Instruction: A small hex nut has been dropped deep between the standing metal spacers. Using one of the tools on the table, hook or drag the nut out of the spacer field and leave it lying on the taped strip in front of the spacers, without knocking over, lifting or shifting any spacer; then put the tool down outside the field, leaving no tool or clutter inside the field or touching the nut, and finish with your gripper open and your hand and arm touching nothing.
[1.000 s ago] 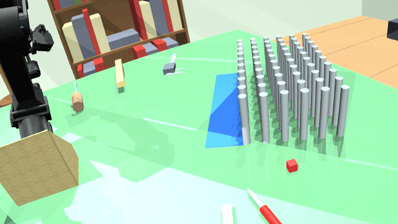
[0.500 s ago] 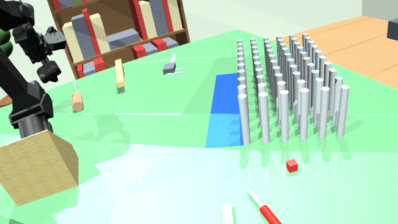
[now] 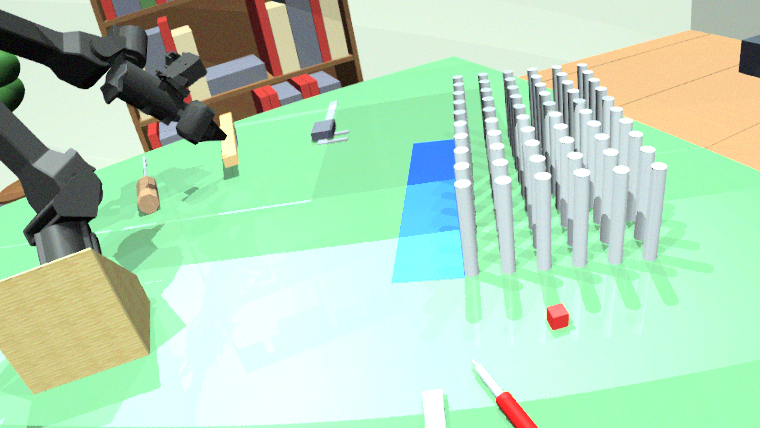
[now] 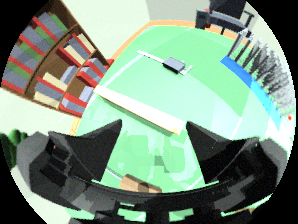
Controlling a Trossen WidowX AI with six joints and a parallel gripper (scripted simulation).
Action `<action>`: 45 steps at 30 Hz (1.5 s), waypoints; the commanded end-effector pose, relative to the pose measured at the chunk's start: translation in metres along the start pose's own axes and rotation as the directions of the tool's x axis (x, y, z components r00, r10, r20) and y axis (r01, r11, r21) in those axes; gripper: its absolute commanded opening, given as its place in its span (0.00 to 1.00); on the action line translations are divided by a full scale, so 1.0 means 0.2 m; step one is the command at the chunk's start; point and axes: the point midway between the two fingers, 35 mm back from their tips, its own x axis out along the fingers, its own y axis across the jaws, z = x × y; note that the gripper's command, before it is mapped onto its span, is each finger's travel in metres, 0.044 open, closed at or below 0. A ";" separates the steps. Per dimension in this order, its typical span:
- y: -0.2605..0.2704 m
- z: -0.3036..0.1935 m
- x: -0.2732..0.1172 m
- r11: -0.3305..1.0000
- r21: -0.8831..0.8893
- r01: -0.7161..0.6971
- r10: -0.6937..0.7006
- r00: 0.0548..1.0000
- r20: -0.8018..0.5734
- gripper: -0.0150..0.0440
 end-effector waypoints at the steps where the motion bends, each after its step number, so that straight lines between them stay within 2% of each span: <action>1: -0.22 0.19 0.13 0.990 -0.057 0.127 -0.120 0.986 0.114 1.00; 7: -0.55 0.44 0.20 0.948 -0.092 0.304 -0.274 0.929 0.247 1.00; 12: -0.89 0.62 0.19 0.882 -0.104 0.459 -0.405 0.853 0.328 1.00; 22: -1.59 0.86 -0.05 0.692 -0.082 0.718 -0.629 0.654 0.419 1.00; 45: -1.60 0.86 -0.06 0.688 -0.081 0.721 -0.633 0.651 0.420 1.00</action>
